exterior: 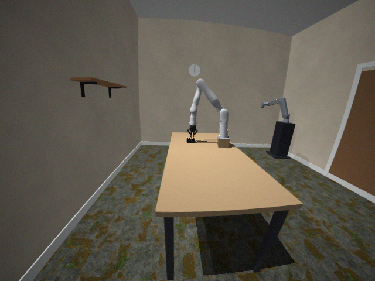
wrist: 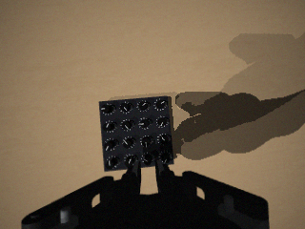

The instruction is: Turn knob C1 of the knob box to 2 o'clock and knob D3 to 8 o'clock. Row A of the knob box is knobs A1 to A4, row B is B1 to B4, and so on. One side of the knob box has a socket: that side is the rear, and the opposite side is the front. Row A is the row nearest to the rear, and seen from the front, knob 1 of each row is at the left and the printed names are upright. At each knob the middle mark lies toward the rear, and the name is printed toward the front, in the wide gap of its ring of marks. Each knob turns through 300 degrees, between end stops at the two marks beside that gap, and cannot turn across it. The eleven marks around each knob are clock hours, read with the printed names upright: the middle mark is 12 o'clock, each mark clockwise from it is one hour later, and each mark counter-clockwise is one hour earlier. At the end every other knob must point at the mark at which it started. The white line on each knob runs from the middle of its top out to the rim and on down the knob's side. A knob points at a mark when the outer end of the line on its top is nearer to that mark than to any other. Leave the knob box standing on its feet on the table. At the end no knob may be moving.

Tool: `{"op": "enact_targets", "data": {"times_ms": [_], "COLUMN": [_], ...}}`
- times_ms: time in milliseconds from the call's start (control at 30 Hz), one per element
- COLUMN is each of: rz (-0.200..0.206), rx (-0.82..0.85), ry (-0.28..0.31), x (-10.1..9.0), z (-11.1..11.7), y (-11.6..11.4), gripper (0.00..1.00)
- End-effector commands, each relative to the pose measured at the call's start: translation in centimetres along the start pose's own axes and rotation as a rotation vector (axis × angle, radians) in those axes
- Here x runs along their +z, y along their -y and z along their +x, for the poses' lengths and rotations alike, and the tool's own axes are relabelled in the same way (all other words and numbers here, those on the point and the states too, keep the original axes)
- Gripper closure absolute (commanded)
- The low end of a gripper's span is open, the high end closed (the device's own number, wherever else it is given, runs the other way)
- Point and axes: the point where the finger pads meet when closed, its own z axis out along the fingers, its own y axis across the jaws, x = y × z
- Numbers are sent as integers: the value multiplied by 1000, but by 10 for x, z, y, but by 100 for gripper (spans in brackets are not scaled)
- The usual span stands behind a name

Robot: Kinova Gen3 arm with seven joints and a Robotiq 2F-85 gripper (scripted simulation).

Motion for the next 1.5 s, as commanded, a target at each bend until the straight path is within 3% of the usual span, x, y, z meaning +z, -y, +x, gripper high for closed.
{"op": "enact_targets", "data": {"times_ms": [0, 433, 667, 900, 967, 1467], "rz": [3, 2, -5, -13, -13, -7], "rx": [0, -18, -151, -435, -435, -1298], "ry": [0, 1, 8, 22, 22, 31], "x": [-1, -1, -2, -3, -3, -12], "z": [0, 0, -3, -6, -6, -7], "y": [1, 1, -2, -6, -6, -8], "gripper": [81, 81, 81, 81, 81, 81]}}
